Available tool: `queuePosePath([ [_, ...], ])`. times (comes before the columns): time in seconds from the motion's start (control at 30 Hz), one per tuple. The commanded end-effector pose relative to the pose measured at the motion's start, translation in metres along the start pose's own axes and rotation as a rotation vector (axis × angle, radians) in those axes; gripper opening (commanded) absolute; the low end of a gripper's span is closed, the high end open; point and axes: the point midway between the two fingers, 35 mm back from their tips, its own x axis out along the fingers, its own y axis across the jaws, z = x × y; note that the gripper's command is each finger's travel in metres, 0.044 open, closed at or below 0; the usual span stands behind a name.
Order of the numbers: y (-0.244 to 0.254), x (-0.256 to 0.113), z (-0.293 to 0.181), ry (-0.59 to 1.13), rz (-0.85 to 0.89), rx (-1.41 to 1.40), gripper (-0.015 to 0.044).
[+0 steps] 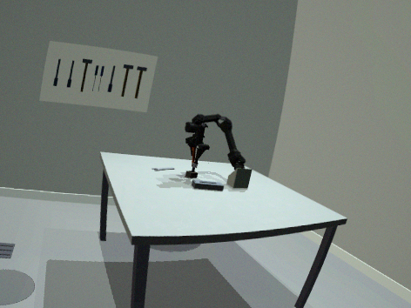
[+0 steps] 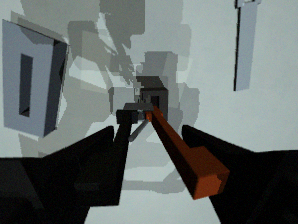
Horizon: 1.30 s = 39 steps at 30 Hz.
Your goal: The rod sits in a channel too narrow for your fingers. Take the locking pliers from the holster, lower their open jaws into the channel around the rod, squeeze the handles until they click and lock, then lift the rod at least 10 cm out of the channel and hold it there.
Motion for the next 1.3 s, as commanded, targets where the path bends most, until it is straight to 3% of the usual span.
queuePosePath([
  [0.0, 0.01, -0.001, 0.005, -0.004, 0.009, 0.017, 0.0317],
  [1.27, 0.089, -0.004, 0.026, -0.005, 0.027, 0.161, 0.0317],
])
